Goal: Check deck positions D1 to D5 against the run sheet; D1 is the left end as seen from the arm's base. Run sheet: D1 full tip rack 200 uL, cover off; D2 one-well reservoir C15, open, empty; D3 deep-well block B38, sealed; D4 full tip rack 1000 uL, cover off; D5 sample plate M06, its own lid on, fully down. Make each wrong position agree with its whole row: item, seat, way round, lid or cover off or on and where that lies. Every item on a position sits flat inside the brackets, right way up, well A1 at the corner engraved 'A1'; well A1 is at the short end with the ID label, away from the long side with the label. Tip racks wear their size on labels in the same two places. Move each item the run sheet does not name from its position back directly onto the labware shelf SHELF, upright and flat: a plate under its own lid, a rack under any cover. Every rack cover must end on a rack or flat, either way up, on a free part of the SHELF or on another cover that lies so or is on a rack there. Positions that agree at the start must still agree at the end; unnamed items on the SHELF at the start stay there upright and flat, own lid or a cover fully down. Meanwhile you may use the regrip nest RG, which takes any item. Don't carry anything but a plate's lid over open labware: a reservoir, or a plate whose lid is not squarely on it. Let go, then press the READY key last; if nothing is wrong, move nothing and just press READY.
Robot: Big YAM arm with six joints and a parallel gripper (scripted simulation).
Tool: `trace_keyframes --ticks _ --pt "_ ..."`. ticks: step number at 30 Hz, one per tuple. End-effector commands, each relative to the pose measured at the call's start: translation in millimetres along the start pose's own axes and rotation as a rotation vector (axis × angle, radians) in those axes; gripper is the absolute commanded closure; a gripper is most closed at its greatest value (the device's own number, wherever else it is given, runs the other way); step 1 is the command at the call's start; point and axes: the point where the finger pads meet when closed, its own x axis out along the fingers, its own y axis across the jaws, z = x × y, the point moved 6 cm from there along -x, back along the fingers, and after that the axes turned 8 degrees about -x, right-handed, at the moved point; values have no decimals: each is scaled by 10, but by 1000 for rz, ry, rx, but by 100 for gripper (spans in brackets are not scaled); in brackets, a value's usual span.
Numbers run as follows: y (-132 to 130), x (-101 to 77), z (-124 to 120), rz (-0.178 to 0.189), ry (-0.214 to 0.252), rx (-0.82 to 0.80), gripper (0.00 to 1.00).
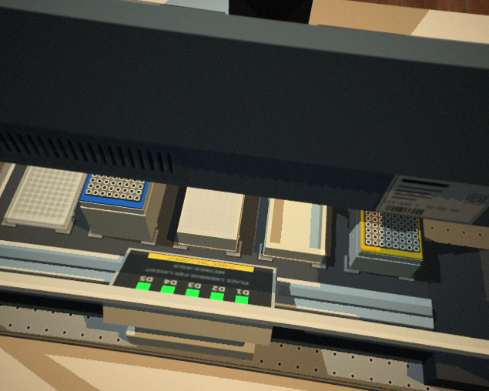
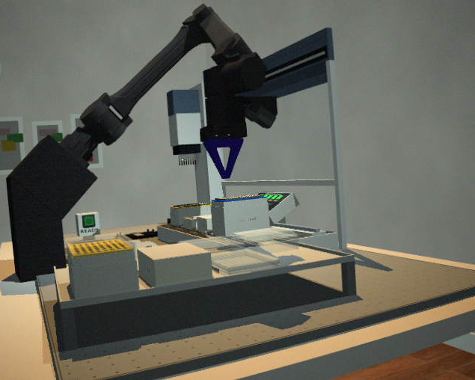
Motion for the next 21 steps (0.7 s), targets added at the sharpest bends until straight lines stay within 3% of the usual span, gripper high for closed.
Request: trace_keyframes --ticks 1,2,4,5,6,21 --pt "-149 -287 211 -58 -8 -139 100" --pt "-178 -253 101 -51 -5 -136 100" --pt "-178 -253 101 -51 -5 -136 100" --pt "-84 -79 40 -11 0 -142 100" --pt "-67 -56 48 -6 0 -163 100" --pt "-62 -111 93 -17 1 -432 100"
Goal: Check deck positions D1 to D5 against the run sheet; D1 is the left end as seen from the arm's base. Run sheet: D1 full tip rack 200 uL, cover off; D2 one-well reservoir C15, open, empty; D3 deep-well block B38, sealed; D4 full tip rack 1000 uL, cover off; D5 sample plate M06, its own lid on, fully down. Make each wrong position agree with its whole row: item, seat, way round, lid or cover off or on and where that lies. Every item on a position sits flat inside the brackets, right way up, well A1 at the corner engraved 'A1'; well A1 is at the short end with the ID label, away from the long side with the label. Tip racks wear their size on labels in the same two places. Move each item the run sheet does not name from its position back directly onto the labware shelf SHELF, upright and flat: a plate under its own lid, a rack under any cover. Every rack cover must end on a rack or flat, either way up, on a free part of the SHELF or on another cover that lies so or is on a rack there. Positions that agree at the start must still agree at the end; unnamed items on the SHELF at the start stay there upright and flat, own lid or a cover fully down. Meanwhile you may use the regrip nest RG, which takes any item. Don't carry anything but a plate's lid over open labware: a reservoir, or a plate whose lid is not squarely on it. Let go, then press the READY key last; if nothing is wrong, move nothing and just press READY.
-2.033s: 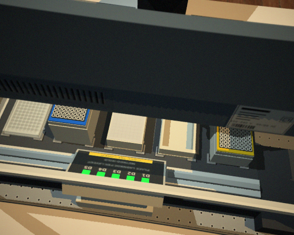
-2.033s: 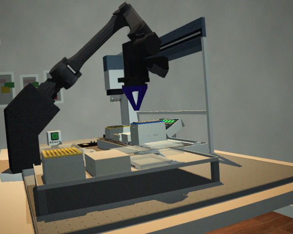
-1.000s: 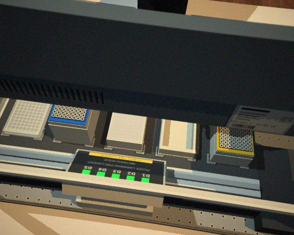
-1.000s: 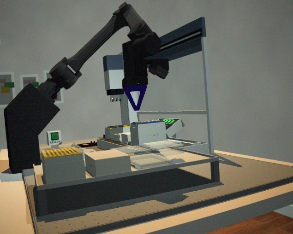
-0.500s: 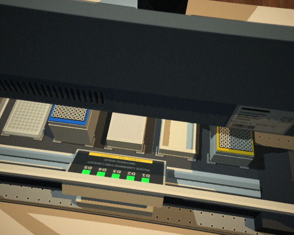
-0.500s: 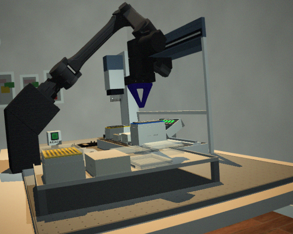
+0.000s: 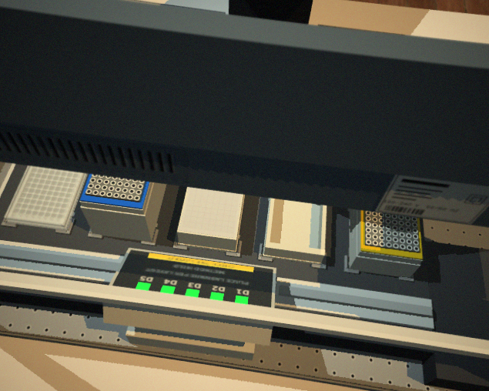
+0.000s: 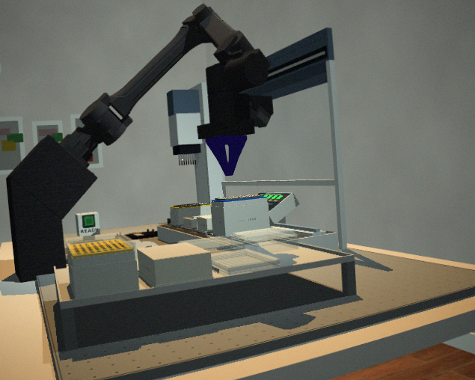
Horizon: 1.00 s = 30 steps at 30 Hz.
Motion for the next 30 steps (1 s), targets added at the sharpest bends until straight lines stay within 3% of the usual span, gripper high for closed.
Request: trace_keyframes --ticks 1,13,17,18,30 --pt "-35 -61 34 -4 2 -88 100" --pt "-33 -59 34 -3 2 -325 100" --pt "-34 -60 34 -3 2 -325 100" --pt "31 -60 141 -12 3 -370 100" --pt "589 -42 341 -13 5 -614 100"
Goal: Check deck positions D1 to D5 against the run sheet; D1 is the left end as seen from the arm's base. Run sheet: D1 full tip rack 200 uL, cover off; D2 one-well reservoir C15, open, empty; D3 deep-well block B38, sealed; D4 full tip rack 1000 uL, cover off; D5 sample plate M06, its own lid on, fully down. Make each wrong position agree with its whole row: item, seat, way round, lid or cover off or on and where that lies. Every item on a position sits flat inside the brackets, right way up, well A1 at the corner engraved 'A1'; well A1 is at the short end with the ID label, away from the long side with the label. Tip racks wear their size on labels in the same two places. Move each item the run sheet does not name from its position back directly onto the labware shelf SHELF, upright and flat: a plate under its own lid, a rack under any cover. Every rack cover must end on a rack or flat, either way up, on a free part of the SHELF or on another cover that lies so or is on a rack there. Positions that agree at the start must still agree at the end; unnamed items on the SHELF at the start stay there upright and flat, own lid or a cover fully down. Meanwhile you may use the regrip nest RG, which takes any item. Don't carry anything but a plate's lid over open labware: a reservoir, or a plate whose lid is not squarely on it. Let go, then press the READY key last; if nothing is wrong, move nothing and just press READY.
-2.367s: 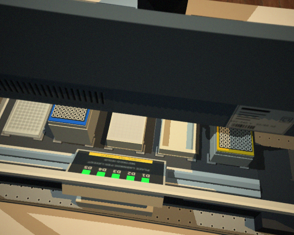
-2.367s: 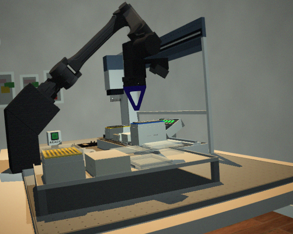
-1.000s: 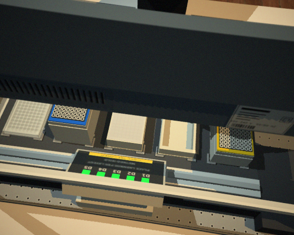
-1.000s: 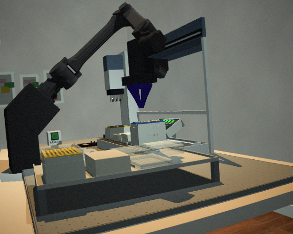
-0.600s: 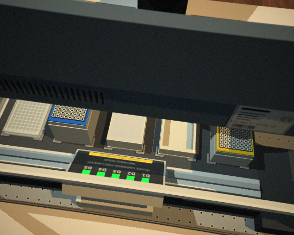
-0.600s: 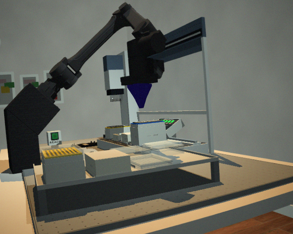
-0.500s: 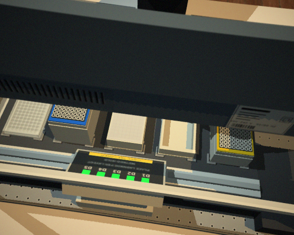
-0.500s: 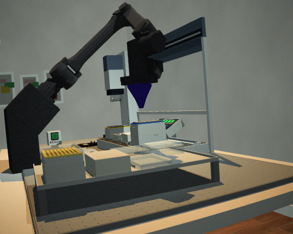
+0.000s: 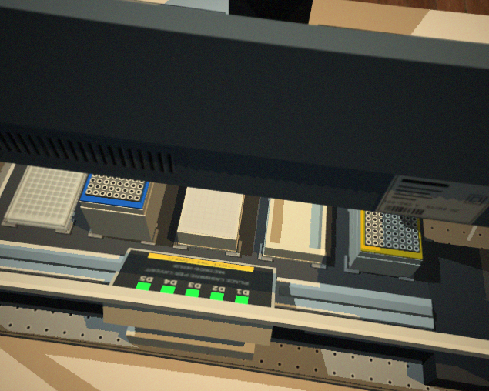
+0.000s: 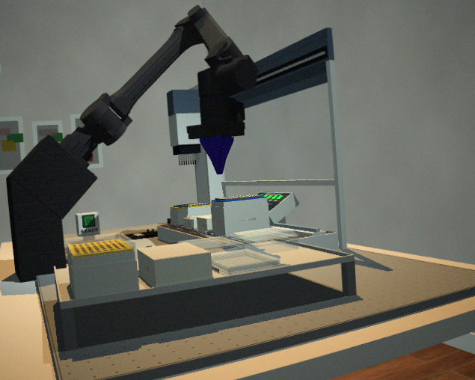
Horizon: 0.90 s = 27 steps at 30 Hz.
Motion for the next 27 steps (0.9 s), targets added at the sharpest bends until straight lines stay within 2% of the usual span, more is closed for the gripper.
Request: trace_keyframes --ticks 1,4,5,7,13,16,18,27 --pt "57 -5 153 -10 7 -130 100" --pt "91 -4 190 -10 7 -133 100" --pt "141 -51 177 -18 16 -126 100" --pt "190 1 304 -9 7 -145 100" --pt "389 11 532 -9 6 -171 100" --pt "440 -52 499 -21 19 -159 100" --pt "497 29 434 -3 7 -137 100" --pt "455 -3 495 -11 10 -156 100"
